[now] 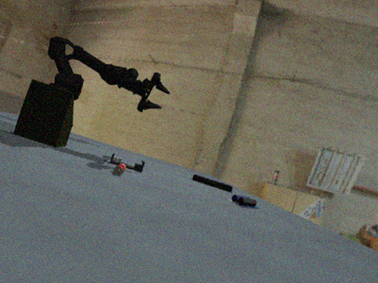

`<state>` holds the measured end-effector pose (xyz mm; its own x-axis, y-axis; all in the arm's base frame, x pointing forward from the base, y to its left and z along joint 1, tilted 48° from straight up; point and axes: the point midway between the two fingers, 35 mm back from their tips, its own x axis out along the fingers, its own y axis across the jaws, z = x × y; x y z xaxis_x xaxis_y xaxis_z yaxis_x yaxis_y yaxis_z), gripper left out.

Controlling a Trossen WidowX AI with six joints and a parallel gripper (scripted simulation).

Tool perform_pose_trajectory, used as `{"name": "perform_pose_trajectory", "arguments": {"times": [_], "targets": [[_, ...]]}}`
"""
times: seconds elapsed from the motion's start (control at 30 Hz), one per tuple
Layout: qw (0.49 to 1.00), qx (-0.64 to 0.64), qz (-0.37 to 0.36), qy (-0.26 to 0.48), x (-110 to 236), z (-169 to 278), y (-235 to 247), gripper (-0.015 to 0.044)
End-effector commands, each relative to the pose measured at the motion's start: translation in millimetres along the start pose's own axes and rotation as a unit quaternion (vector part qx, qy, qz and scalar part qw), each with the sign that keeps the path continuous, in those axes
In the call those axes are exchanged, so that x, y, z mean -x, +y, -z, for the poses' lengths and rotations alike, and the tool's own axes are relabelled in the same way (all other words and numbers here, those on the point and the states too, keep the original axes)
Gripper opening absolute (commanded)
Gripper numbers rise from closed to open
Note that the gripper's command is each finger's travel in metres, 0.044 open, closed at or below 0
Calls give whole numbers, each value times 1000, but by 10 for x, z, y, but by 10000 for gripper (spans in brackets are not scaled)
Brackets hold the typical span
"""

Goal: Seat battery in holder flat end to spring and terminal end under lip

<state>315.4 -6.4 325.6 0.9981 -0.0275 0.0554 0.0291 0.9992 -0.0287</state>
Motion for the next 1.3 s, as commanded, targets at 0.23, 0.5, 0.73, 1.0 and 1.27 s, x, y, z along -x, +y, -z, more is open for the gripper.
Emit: {"name": "perform_pose_trajectory", "arguments": {"times": [0.23,0.5,0.73,1.0,1.27], "targets": [[971,-105,14,216,-429,1093,-271,221],[841,-304,81,441,-390,2404,-649,221],[647,-472,162,576,61,3337,-857,221],[353,-649,257,622,589,3998,-862,221],[191,-709,298,610,811,4217,-819,221]]}}
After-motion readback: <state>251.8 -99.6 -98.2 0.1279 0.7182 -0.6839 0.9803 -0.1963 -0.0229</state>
